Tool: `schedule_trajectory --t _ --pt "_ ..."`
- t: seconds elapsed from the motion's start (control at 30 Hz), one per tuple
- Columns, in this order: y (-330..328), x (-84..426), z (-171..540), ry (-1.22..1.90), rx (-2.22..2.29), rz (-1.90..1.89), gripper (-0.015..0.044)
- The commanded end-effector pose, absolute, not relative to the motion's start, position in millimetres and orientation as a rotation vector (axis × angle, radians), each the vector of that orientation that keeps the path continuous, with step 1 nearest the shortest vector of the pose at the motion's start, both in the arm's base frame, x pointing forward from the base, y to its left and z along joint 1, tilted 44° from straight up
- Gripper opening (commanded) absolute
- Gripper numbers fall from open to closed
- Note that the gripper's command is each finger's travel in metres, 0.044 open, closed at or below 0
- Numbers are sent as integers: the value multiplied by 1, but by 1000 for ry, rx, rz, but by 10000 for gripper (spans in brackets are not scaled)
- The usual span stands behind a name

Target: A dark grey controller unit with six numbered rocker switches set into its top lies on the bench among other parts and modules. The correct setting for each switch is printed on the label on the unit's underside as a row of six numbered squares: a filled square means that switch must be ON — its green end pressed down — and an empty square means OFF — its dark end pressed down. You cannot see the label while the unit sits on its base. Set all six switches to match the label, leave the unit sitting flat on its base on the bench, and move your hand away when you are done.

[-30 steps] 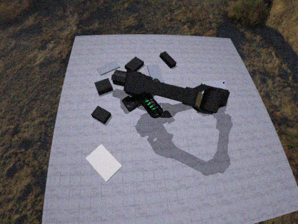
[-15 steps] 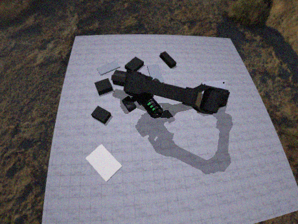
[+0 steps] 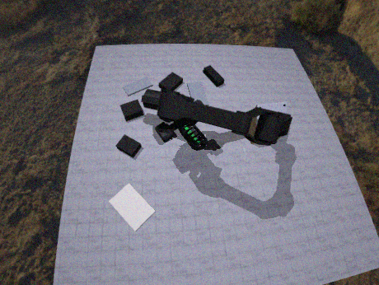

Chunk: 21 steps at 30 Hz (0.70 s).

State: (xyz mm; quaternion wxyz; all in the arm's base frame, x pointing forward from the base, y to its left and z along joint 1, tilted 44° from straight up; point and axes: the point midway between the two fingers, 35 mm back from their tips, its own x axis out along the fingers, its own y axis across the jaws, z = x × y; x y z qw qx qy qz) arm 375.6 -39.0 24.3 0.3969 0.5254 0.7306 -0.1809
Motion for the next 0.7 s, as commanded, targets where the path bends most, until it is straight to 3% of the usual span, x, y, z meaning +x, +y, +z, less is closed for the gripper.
schedule_trajectory --t 0.0,0.03,0.23,0.57,0.67 --pt "-39 375 24 1851 1330 -459 440" --pt "-39 375 24 1851 1330 -459 440" --pt "-90 369 78 1771 1429 -551 282" --pt "-92 368 80 1767 1433 -555 20" --pt "-92 368 80 1767 1433 -555 0"
